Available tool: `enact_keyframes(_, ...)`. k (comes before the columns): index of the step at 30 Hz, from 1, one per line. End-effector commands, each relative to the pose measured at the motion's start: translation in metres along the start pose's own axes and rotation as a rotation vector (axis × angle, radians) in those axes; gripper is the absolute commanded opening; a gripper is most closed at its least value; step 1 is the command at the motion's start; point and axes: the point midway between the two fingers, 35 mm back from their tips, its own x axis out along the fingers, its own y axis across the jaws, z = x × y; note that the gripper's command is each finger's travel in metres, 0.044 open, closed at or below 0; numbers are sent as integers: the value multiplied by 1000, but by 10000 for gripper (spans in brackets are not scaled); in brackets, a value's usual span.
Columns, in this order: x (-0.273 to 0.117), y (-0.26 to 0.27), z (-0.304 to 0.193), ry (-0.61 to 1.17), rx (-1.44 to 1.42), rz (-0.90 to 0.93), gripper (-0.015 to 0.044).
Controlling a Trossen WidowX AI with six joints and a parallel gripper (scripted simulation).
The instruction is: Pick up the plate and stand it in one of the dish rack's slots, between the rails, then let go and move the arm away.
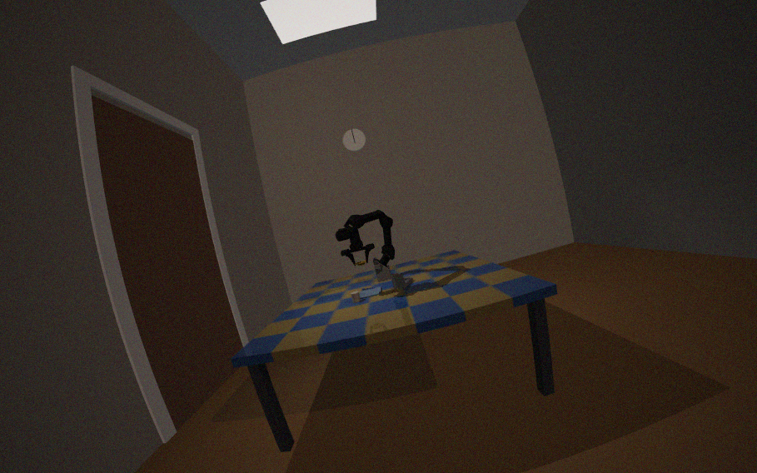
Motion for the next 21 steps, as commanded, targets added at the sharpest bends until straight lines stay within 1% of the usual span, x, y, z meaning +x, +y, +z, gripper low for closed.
enact_keyframes(1, -4, 21, -3, 0, 109, 2, 0)
enact_keyframes(13, -14, 83, -23, -7, 523, 3, 0)
enact_keyframes(21, -14, 117, -41, -11, 793, -11, 0)
